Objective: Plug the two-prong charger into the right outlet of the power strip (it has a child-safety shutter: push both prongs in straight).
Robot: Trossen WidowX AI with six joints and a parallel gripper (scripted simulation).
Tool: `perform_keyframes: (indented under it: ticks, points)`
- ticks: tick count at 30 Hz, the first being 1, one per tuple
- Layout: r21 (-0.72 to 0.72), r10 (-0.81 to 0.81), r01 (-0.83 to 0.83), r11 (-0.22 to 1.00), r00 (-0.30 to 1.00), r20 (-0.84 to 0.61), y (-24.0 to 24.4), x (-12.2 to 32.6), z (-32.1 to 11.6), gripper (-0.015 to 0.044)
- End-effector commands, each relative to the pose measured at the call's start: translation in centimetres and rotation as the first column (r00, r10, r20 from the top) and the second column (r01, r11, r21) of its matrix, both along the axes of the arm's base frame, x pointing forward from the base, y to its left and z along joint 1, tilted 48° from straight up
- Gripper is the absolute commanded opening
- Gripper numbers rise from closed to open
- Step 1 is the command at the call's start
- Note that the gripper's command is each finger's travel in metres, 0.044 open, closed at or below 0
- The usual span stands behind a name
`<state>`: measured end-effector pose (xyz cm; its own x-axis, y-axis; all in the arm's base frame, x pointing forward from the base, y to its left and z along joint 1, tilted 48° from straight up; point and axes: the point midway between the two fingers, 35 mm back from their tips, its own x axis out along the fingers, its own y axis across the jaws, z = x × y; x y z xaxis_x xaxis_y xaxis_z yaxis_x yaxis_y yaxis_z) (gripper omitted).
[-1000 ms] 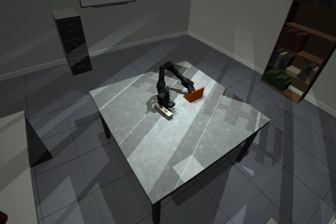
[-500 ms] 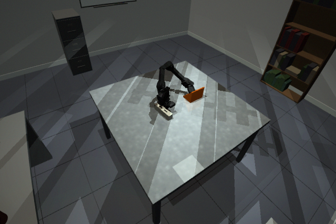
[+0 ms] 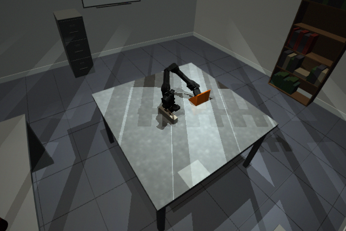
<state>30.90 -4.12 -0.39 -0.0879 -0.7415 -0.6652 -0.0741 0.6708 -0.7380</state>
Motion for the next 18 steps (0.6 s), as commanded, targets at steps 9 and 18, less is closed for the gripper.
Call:
perform_keyframes:
  ticks: [9,18]
  points:
    - [-0.003,0.004,-0.004,1.000,1.000,-0.001,0.01,0.26,0.11,0.0000]
    - [-0.003,0.004,-0.004,1.000,1.000,-0.001,0.00,0.13,0.13,0.0000]
